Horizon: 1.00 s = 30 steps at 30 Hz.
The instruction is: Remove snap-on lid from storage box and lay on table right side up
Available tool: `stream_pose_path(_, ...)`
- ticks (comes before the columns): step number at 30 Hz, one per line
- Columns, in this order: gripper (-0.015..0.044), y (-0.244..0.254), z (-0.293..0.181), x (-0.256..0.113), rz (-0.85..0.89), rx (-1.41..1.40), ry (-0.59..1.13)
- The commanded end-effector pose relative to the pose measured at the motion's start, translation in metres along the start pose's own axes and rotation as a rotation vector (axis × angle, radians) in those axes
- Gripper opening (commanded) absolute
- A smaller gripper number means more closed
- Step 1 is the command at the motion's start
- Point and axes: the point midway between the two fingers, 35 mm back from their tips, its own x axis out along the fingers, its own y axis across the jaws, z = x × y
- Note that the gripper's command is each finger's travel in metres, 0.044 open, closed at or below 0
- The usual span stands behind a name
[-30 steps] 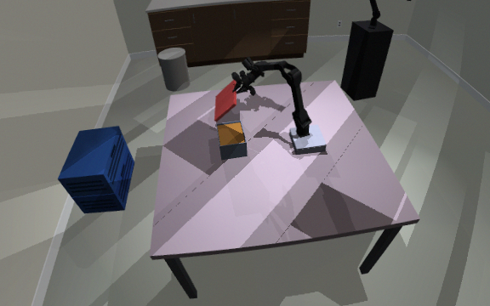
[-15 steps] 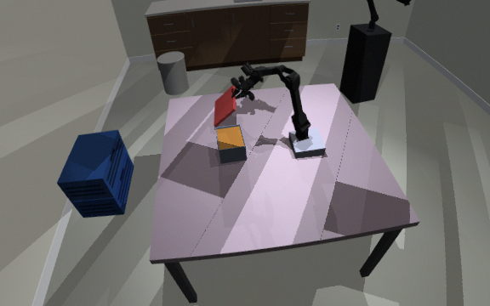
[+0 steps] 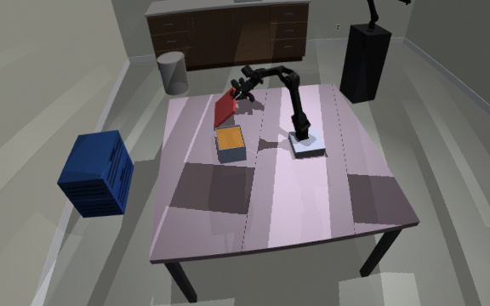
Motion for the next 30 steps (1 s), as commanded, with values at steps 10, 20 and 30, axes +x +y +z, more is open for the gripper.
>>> stream_pose_path(10,0.0000,-0.007,0.001,0.007,0.005,-0.002,-0.003)
stream_pose_path(20,0.0000,-0.013,0.001,0.012,0.005,-0.002,-0.002)
stream_pose_path(30,0.0000,-0.019,0.001,0.017,0.005,-0.002,-0.002)
